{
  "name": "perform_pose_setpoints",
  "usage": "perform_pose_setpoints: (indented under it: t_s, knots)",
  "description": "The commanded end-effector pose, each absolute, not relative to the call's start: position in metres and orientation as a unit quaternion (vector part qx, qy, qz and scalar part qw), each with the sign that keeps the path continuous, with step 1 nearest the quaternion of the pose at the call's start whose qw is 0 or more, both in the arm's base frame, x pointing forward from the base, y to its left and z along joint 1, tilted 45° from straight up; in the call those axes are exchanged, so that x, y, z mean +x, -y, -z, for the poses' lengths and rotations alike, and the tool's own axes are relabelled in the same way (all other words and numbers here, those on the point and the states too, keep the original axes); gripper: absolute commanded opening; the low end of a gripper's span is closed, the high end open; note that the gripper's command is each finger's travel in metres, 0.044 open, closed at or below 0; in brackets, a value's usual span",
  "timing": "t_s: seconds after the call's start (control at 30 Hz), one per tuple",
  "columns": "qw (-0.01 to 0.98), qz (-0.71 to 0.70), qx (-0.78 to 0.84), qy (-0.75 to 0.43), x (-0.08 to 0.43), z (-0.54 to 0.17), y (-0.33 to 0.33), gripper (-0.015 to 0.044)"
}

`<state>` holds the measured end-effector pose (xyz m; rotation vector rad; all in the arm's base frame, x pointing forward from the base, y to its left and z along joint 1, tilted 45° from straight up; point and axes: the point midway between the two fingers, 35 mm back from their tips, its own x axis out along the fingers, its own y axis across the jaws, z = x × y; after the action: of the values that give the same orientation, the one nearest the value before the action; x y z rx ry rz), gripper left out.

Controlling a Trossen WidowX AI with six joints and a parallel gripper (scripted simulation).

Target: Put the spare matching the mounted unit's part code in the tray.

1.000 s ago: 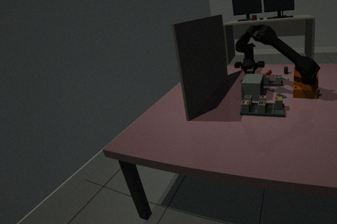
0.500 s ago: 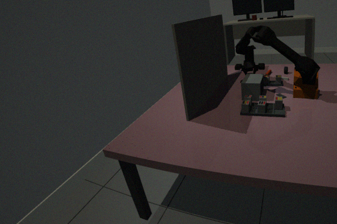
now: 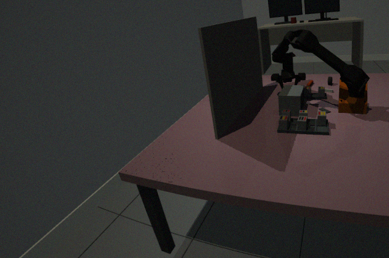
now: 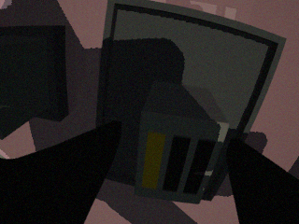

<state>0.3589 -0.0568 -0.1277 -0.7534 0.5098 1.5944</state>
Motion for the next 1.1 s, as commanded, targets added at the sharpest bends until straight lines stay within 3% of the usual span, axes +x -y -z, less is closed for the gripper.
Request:
perform_pose_setpoints:
  t_s: [0.0, 0.07, 0.33, 1.07]
  knots:
    - [0.607, -0.690, -0.326, -0.220, 0.359, 0.128, 0.057, 0.0394]
    - [0.607, -0.690, -0.326, -0.220, 0.359, 0.128, 0.057, 0.0440]
    - [0.608, -0.690, -0.323, -0.223, 0.363, 0.053, 0.130, 0.0440]
    - [0.618, -0.678, -0.329, -0.225, 0.365, 0.052, 0.135, 0.0440]
